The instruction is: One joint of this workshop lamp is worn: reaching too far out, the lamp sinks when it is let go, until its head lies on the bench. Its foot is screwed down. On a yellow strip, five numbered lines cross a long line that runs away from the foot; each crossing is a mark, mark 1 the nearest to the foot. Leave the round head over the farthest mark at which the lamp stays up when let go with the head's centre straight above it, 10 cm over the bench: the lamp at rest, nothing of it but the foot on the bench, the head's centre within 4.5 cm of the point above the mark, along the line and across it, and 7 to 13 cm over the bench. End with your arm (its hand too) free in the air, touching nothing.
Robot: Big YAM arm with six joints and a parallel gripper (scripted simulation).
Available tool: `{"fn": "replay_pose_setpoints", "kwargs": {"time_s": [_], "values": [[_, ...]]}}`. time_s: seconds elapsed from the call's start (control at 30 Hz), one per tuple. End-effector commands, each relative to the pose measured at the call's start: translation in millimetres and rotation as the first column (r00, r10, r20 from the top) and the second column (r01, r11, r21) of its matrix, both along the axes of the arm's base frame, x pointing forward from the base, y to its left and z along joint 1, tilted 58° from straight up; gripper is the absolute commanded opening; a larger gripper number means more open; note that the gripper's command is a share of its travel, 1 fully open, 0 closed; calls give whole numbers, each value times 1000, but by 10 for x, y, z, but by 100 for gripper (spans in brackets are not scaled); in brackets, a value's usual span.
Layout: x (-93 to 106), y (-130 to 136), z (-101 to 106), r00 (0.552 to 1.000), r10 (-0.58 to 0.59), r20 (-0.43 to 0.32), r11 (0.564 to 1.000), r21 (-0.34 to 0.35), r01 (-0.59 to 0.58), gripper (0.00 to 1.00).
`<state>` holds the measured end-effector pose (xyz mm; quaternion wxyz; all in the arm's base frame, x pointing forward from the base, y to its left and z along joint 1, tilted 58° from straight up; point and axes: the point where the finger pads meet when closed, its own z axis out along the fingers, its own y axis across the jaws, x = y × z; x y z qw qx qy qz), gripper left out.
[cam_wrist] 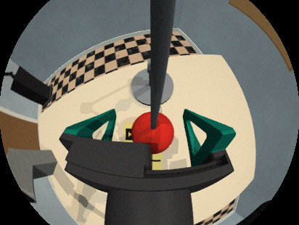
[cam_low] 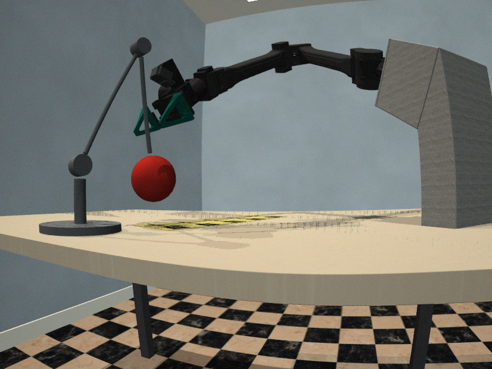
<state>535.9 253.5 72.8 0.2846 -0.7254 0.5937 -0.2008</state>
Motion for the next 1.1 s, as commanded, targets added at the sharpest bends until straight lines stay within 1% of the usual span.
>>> {"fn": "replay_pose_setpoints", "kwargs": {"time_s": [0.0,0.2,0.23,0.7,1.07], "values": [[79,8,41,1000,2,16,1000,5,-2,100],[79,8,41,1000,2,16,1000,5,-2,100],[73,10,41,1000,2,15,1000,5,-2,0],[-5,35,30,1000,6,5,1000,3,-6,0],[3,37,39,1000,5,8,1000,4,-5,0]]}}
